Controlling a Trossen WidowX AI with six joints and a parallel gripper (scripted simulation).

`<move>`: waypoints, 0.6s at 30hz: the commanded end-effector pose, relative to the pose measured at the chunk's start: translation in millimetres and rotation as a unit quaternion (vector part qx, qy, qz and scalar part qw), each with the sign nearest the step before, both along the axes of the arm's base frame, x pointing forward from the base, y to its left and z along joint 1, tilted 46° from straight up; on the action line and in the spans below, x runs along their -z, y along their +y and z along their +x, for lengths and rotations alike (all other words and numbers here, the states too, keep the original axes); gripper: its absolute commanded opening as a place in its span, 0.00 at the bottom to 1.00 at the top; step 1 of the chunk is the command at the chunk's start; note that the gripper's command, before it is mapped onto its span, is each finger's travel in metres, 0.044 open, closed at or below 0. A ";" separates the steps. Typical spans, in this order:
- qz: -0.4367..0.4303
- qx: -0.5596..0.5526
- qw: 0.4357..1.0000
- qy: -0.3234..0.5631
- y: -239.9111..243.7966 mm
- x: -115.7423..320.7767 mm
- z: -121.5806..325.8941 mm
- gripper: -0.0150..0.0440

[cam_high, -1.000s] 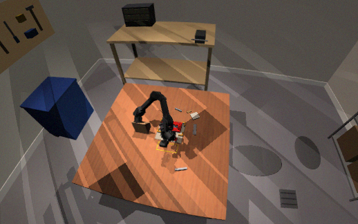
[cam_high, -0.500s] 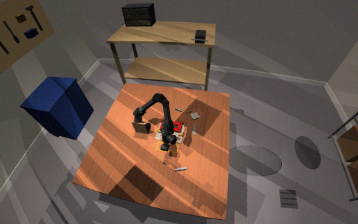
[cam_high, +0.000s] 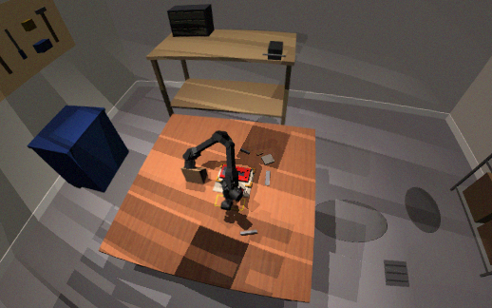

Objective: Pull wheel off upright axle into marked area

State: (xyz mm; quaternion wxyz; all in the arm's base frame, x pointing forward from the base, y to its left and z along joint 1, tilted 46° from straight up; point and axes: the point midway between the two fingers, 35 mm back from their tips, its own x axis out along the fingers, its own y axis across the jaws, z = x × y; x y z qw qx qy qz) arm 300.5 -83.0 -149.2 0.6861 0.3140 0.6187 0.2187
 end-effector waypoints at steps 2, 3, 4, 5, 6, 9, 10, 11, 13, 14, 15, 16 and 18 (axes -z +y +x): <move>0.000 0.000 1.000 0.000 -0.1 -0.2 0.1 0.52; 0.000 0.000 1.000 0.000 -0.1 -0.2 0.1 0.57; 0.000 0.000 1.000 0.000 -0.1 -0.2 0.1 0.61; 0.000 0.000 1.000 0.000 -0.1 -0.2 0.1 0.65; 0.000 0.000 1.000 0.000 -0.1 -0.2 0.1 0.70; 0.000 0.000 1.000 0.000 -10.5 -9.5 -0.9 0.76; 0.000 0.000 1.000 0.001 -16.6 -15.3 -1.8 0.76; 0.000 0.001 1.000 0.001 -24.6 -23.1 -3.4 0.76; 0.001 0.001 1.000 0.002 -40.6 -40.0 -7.6 0.76; 0.001 0.001 1.000 0.002 -42.7 -42.4 -8.3 0.76; 0.001 0.001 1.000 0.002 -42.7 -42.4 -8.3 0.76; 0.001 0.001 1.000 0.002 -42.7 -42.4 -8.3 0.76; 0.001 0.001 1.000 0.002 -42.7 -42.4 -8.3 0.76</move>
